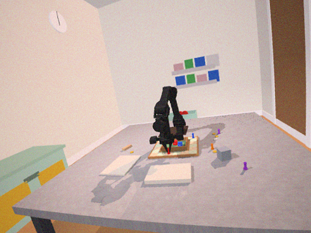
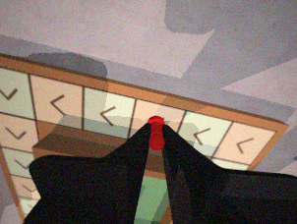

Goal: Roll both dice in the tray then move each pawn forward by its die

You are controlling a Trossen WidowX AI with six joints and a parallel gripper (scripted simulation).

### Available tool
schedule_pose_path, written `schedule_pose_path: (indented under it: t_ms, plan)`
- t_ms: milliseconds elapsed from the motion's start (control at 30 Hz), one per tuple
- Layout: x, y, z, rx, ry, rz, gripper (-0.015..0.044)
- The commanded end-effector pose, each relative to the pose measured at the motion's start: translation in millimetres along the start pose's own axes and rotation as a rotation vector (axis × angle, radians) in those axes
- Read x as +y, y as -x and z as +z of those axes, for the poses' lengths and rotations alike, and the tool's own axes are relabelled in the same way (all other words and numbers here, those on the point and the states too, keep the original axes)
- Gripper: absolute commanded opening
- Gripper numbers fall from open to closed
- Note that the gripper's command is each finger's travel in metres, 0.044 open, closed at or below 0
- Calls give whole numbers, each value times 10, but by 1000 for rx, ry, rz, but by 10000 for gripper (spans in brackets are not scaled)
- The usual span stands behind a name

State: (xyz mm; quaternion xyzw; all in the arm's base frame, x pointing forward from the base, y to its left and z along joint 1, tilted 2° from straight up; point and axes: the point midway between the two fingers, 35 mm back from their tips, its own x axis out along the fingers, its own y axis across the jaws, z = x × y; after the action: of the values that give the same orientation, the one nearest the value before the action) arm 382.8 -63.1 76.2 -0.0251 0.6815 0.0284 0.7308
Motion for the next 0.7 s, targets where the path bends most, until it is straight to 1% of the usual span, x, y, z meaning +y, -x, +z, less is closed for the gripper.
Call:
schedule_pose_path:
  t_ms: [0,200,667]
  plan:
    - [5,-5,1,-1,3,3,2]
    - [3,23,8,-1,3,3,0]
    - [-18,635,82,-4,3,3,0]
